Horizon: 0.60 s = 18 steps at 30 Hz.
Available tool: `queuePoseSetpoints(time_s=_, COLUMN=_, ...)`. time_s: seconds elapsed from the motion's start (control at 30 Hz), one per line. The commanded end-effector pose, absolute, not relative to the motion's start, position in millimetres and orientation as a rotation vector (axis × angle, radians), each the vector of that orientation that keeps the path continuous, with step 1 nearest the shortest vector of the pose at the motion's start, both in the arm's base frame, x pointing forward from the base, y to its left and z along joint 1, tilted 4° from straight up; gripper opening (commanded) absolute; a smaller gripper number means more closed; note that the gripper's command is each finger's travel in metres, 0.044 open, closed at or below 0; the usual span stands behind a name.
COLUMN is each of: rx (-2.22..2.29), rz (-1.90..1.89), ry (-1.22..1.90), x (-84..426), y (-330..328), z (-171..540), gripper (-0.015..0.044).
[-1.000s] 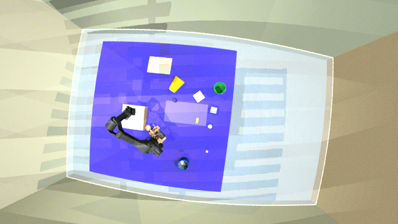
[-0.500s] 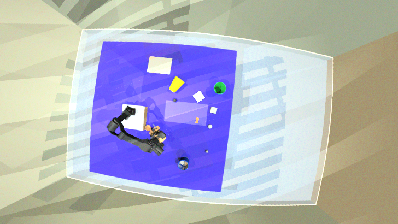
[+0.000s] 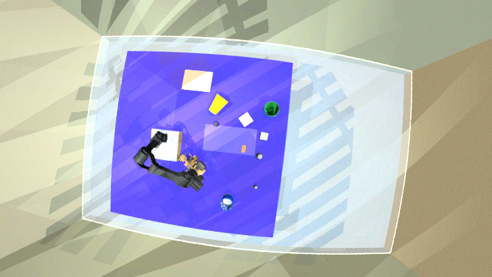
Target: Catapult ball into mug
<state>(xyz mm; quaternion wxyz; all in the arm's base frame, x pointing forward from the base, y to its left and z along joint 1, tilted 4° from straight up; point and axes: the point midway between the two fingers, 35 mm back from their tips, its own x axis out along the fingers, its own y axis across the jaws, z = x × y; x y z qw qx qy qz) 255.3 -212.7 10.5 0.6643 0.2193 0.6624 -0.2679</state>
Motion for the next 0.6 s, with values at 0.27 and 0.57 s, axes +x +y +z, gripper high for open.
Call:
queuePoseSetpoints(time_s=0.27, rx=0.495, rz=-0.605, ry=1.496, x=255.3, y=-212.7, z=10.5, gripper=0.0204)
queuePoseSetpoints(time_s=0.57, rx=0.495, rz=-0.605, ry=1.496, x=255.5, y=-212.7, z=13.2, gripper=0.0065)
